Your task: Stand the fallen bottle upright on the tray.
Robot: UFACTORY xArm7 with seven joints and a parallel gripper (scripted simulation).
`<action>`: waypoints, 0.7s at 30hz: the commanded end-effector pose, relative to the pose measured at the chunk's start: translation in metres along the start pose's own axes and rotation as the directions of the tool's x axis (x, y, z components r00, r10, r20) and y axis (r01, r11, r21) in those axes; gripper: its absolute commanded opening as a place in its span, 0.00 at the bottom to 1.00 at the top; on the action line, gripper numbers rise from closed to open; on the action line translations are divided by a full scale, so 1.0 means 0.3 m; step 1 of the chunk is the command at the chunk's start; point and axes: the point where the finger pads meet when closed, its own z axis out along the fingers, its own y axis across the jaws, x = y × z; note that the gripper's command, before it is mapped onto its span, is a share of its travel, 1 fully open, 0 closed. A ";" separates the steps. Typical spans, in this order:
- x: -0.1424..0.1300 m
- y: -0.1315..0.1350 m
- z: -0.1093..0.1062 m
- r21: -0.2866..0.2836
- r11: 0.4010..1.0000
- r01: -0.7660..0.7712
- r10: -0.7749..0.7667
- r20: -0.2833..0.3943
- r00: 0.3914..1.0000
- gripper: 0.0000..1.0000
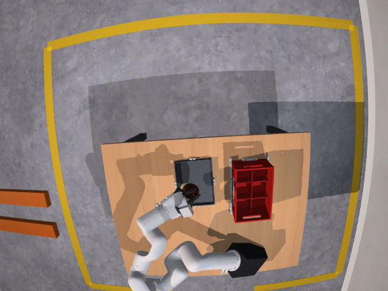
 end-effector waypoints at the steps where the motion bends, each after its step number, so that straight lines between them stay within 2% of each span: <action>1: 0.006 0.002 0.005 0.001 1.000 -0.002 0.002 0.001 1.000 0.00; 21: 0.013 0.007 0.017 0.001 1.000 -0.002 0.002 0.001 1.000 0.00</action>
